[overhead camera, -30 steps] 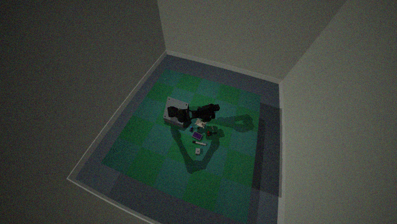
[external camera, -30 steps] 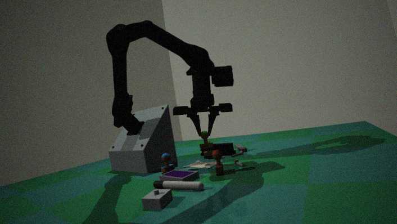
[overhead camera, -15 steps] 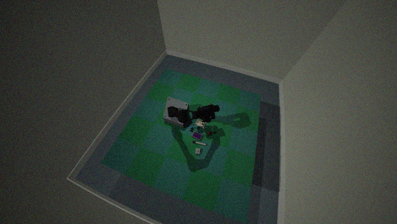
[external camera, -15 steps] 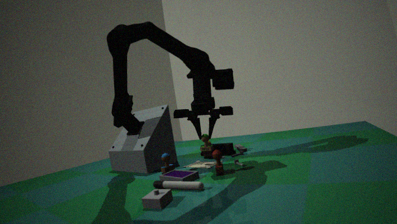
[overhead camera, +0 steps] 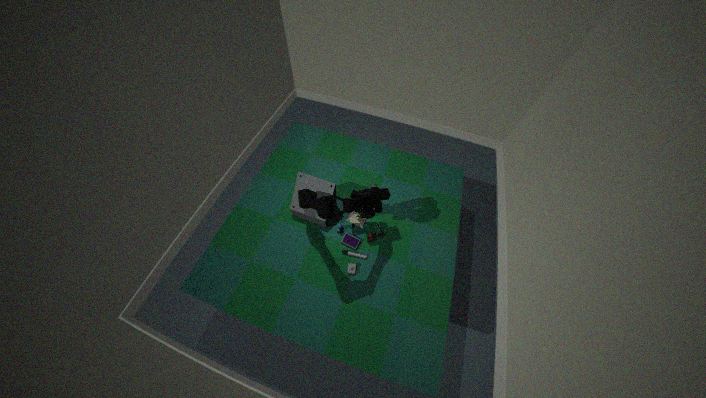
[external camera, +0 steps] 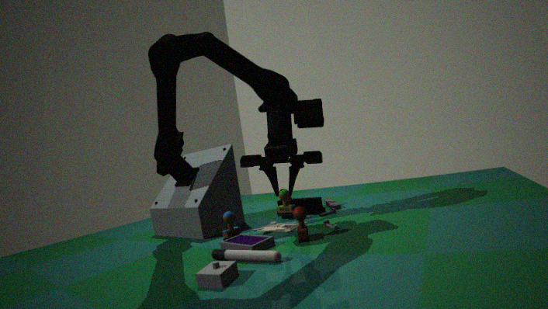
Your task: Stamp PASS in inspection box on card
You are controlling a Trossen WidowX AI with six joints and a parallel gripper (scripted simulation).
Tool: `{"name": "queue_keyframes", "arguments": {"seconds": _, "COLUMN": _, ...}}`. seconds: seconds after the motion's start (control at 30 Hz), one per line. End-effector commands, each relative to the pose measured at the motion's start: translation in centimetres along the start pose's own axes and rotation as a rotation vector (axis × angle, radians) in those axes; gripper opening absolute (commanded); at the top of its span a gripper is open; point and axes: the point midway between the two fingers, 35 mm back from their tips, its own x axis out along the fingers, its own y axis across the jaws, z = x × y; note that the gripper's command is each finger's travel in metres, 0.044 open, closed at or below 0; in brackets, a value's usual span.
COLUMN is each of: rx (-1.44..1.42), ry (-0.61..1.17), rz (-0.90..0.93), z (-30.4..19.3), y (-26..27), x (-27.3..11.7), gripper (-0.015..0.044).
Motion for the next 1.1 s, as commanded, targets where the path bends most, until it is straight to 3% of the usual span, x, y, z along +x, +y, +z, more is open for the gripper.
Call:
{"name": "queue_keyframes", "arguments": {"seconds": 0.0, "rx": -0.007, "ry": -0.004, "rz": -0.002, "z": 0.0, "y": -0.1, "x": 0.3, "gripper": 0.0000}}
{"name": "queue_keyframes", "arguments": {"seconds": 1.07, "rx": -0.007, "ry": -0.010, "rz": -0.004, "z": 0.0, "y": -0.1, "x": 2.2, "gripper": 0.0000}}
